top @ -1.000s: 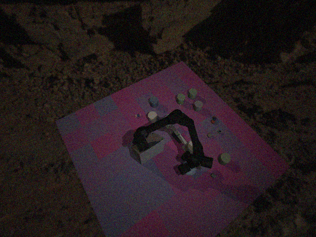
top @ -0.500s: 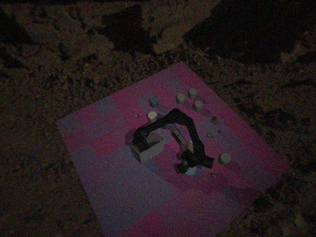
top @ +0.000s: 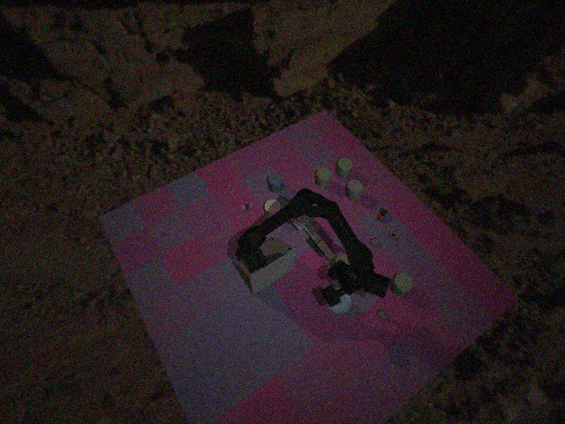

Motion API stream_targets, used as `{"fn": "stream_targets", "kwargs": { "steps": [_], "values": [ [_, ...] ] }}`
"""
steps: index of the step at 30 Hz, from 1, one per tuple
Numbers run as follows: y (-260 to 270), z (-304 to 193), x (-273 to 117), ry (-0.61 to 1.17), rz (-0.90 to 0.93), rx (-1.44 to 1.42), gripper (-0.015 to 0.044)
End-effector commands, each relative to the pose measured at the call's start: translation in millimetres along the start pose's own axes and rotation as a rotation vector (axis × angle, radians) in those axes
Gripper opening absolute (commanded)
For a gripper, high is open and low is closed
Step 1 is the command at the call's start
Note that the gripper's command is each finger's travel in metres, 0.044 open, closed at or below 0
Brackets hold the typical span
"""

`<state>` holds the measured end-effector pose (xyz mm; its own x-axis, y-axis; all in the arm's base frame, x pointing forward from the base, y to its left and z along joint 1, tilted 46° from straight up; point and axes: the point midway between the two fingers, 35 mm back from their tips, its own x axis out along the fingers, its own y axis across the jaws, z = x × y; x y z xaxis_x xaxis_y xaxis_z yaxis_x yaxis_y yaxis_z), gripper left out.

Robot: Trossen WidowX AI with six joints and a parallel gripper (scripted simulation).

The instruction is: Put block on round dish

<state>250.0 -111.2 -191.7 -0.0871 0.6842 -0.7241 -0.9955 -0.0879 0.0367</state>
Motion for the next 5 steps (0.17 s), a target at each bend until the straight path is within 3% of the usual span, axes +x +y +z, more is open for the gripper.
{"fn": "stream_targets", "kwargs": {
  "steps": [1,5],
  "values": [
    [1.8,1.5,-3.5,-0.003,0.012,-0.003,0.044],
    [1.8,1.5,-3.5,-0.003,0.012,-0.003,0.044]
  ]
}}
